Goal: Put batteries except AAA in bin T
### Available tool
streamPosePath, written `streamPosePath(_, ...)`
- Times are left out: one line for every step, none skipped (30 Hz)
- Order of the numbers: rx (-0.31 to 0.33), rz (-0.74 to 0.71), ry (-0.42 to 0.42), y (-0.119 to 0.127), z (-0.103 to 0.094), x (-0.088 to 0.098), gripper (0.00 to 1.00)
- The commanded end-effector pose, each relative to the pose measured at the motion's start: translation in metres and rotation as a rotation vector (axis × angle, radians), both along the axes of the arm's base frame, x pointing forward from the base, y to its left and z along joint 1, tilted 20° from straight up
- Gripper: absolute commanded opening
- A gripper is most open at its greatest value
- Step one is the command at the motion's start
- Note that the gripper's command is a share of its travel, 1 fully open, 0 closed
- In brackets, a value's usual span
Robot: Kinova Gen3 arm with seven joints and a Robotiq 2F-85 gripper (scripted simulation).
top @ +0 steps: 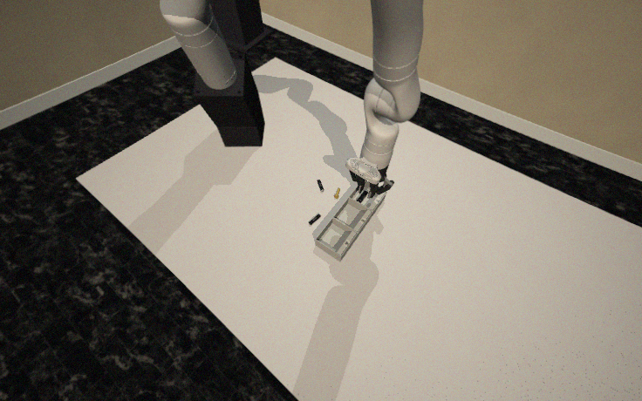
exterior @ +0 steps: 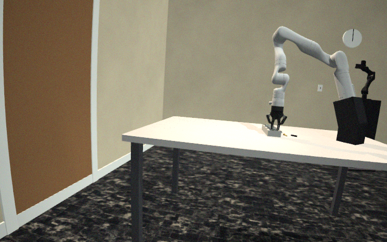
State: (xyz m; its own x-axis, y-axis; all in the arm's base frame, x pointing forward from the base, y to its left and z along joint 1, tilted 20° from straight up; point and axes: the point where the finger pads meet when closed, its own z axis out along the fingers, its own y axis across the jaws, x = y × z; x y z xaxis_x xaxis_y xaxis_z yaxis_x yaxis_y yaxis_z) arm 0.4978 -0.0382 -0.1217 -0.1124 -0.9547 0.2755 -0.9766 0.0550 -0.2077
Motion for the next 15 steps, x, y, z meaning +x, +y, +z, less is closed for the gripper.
streamPosePath(0.0, 0.001, -0.002, 0.0, 0.001, 0.001, 0.29)
streamPosePath(0.0, 0.001, -0.002, 0.0, 0.001, 0.001, 0.29)
streamPosePath(0.0, 0.0, -0.001, 0.002, 0.005, 0.0, 0.29)
streamPosePath(0.0, 0.0, -0.002, 0.003, 0.01, -0.001, 0.29)
streamPosePath(0.0, 0.0, -0.002, 0.005, 0.015, -0.002, 0.29)
streamPosePath(0.0, 0.0, -0.002, 0.006, 0.019, -0.003, 0.29)
streamPosePath(0.0, 0.0, -0.002, 0.008, 0.024, -0.004, 0.29)
streamPosePath(0.0, 0.0, -0.002, 0.009, 0.028, -0.005, 0.29)
streamPosePath(0.0, 0.0, -0.001, 0.009, 0.028, -0.005, 0.29)
streamPosePath(0.0, 0.0, -0.002, 0.009, 0.028, -0.005, 0.29)
streamPosePath(0.0, 0.0, -0.002, 0.009, 0.028, -0.005, 0.29)
streamPosePath(0.0, 0.0, -0.001, 0.009, 0.028, -0.005, 0.29)
streamPosePath(0.0, 0.0, -0.002, 0.009, 0.028, -0.005, 0.29)
streamPosePath(0.0, 0.0, -0.001, 0.009, 0.028, -0.005, 0.29)
streamPosePath(0.0, 0.0, -0.001, 0.009, 0.028, -0.005, 0.29)
